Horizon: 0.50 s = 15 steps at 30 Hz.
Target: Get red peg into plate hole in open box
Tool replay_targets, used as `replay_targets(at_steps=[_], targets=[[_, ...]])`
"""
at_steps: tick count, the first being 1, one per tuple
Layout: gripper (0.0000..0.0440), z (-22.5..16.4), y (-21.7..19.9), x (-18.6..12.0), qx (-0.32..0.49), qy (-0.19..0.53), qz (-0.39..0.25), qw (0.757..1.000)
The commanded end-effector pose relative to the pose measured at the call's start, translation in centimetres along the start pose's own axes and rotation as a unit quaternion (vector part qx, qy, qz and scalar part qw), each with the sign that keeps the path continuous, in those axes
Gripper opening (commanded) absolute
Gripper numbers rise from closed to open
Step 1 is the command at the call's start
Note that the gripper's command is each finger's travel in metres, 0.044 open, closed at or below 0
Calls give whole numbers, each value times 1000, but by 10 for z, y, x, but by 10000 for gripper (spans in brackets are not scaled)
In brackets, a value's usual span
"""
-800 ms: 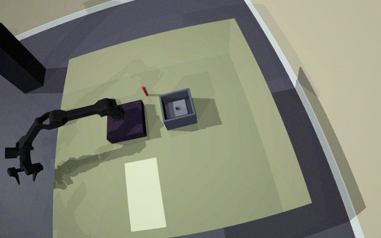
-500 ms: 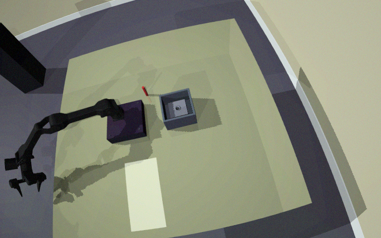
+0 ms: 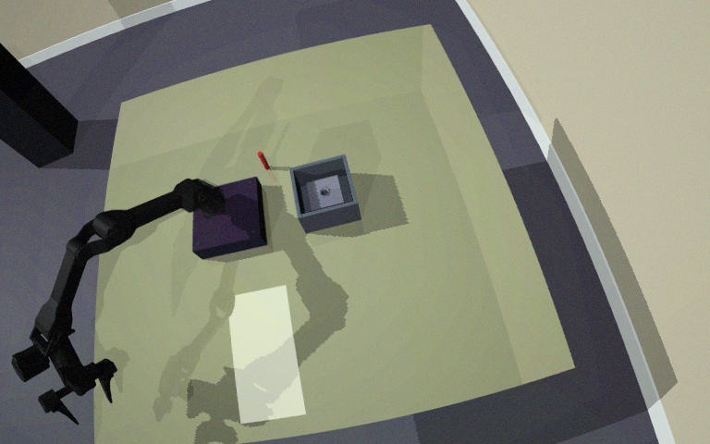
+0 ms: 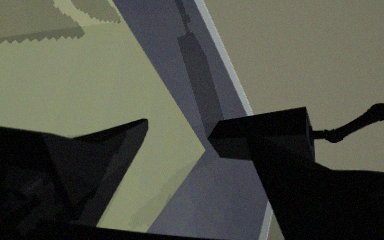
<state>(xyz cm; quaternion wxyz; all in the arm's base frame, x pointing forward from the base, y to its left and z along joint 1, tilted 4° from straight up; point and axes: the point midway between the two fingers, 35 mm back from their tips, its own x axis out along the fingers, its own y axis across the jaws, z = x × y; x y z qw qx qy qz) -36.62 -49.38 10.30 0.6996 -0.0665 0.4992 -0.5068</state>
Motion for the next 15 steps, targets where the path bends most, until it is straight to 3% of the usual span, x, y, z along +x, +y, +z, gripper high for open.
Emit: replay_targets(at_steps=[1, 8, 15], targets=[[440, 53, 15, 9, 7, -11, 28, 1000], [440, 175, 62, 14, 14, -36, 89, 995], [440, 283, 125, -4, 24, -48, 152, 987]])
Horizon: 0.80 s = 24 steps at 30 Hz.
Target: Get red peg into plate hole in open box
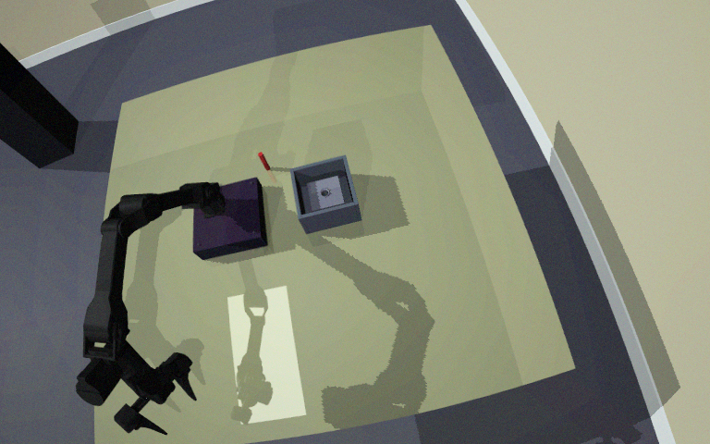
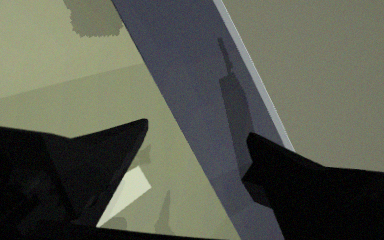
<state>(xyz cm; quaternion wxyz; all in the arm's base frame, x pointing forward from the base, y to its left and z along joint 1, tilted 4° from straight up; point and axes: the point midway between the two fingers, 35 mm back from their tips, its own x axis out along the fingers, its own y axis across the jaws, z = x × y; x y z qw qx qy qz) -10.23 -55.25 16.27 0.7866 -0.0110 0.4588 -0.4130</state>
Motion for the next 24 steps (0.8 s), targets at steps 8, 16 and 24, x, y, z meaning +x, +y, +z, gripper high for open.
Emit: replay_targets(at_steps=[8, 16, 24], targets=[[440, 125, 118, -12, 24, 0, 83, 996], [440, 195, 218, -46, 37, 4, 137, 990], [440, 235, 315, -95, 53, 14, 179, 982]])
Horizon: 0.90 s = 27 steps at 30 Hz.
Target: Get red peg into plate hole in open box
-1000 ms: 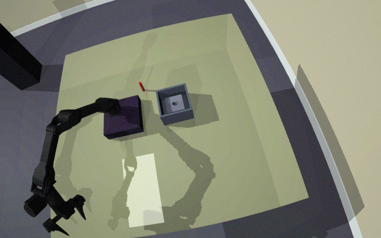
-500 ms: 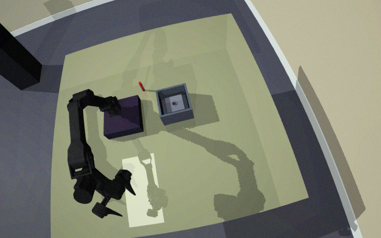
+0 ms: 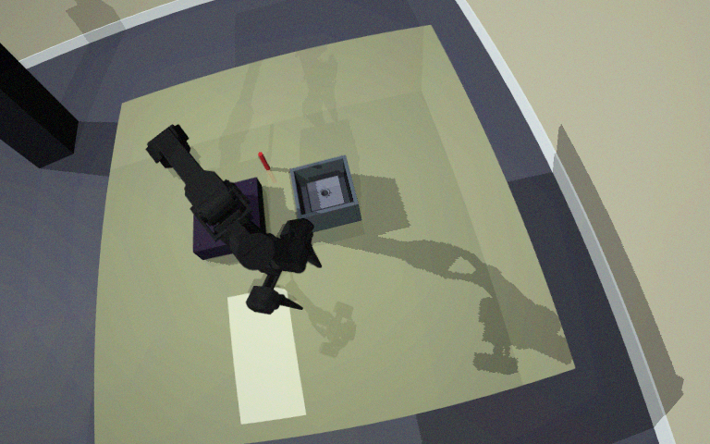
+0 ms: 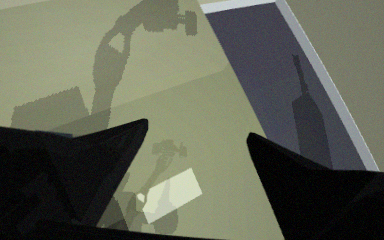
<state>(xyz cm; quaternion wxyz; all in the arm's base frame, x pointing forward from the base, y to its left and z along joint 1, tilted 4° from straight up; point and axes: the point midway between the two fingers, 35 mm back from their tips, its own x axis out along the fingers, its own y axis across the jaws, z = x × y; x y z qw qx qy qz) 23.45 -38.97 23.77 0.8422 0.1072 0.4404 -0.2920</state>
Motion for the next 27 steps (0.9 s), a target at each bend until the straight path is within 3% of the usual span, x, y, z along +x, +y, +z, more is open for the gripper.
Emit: replay_targets(at_steps=[1, 12, 27], targets=[[440, 4, 39, -9, 11, 7, 12, 1000], [440, -11, 173, -46, 55, 44, 57, 996], [440, -98, 291, -98, 119, 132, 73, 981]])
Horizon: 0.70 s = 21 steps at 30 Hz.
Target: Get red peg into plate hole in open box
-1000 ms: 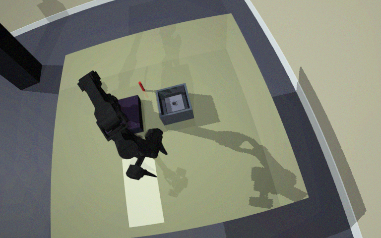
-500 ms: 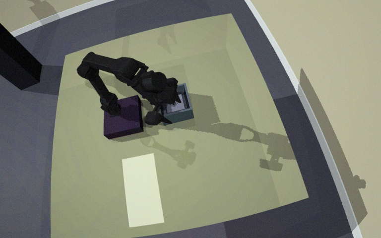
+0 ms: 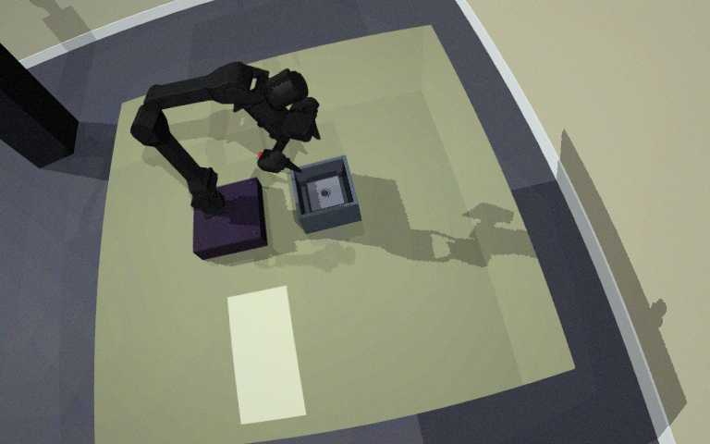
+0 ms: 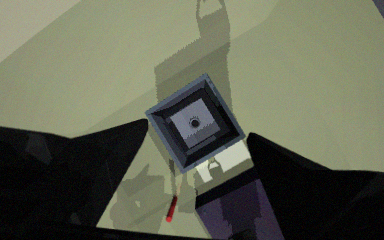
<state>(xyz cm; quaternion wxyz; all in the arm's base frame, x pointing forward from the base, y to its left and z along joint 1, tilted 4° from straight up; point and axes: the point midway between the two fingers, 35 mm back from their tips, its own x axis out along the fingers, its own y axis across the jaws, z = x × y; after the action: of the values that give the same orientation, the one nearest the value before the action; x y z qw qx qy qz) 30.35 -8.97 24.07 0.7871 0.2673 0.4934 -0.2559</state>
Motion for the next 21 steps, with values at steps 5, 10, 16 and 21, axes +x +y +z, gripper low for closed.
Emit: replay_targets(at_steps=[5, 10, 16, 21], targets=[[440, -60, 20, -1, 32, 40, -16, 999], [440, -99, 28, 1, 49, 66, -33, 996], [440, -142, 31, 7, 65, 91, -59, 992], [440, -174, 31, 16, 76, 106, -83, 988]])
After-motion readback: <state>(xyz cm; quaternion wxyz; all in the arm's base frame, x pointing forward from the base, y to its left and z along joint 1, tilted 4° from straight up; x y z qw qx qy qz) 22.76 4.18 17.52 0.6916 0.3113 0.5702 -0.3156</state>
